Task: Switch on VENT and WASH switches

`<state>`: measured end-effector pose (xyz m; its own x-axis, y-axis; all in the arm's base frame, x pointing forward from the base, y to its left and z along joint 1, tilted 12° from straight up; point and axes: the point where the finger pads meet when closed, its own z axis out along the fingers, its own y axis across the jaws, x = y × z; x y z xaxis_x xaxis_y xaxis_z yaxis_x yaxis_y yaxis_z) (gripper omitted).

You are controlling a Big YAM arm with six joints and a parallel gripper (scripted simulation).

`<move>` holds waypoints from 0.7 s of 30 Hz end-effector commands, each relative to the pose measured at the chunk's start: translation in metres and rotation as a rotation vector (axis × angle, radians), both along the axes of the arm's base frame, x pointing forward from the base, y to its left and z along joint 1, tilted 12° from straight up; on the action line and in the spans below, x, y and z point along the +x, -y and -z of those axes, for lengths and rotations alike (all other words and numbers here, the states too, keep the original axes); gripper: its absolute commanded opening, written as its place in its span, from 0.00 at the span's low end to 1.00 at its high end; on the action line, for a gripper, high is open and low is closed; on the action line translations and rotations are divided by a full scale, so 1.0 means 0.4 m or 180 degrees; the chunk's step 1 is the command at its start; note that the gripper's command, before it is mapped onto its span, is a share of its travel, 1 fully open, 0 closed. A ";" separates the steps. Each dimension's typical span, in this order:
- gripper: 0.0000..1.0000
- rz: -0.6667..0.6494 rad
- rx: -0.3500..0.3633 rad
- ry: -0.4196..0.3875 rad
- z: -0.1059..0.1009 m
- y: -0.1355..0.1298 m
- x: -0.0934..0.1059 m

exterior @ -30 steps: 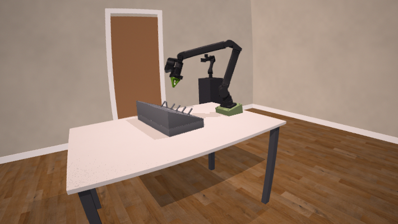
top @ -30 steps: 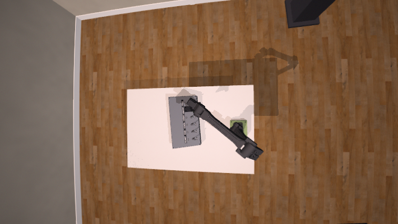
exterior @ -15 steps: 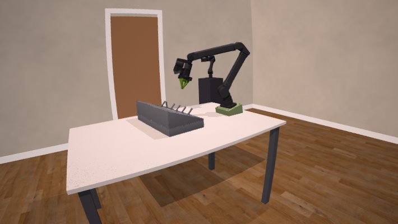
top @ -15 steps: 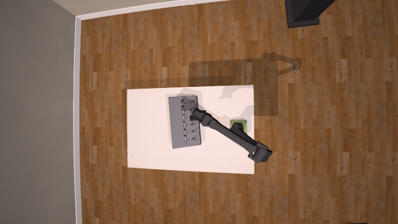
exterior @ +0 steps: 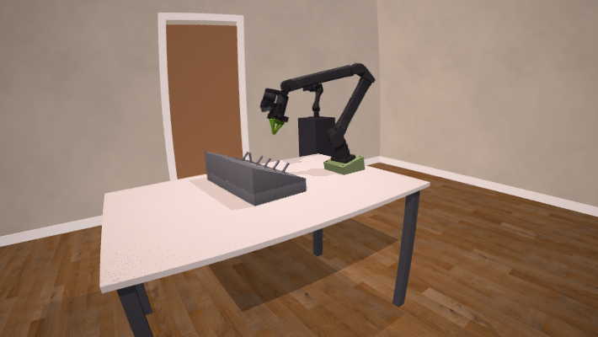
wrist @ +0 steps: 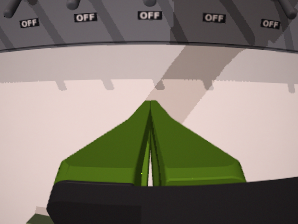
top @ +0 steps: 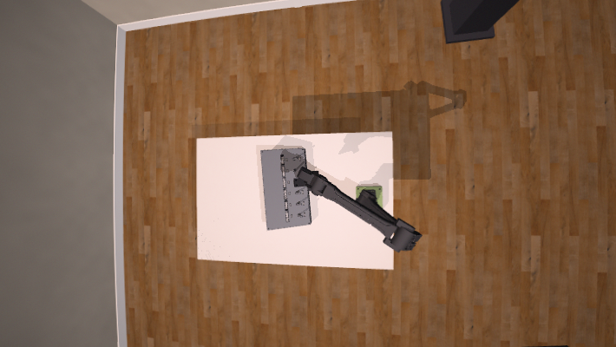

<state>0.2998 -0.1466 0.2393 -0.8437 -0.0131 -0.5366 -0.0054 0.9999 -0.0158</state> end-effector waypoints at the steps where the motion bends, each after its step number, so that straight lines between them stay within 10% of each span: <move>1: 0.00 0.0032 -0.0036 0.0086 -0.031 0.008 0.012; 21: 0.00 0.0003 -0.0010 0.0044 -0.001 0.000 0.020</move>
<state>0.3007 -0.1471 0.2396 -0.8420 -0.0127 -0.5393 -0.0037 0.9998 -0.0178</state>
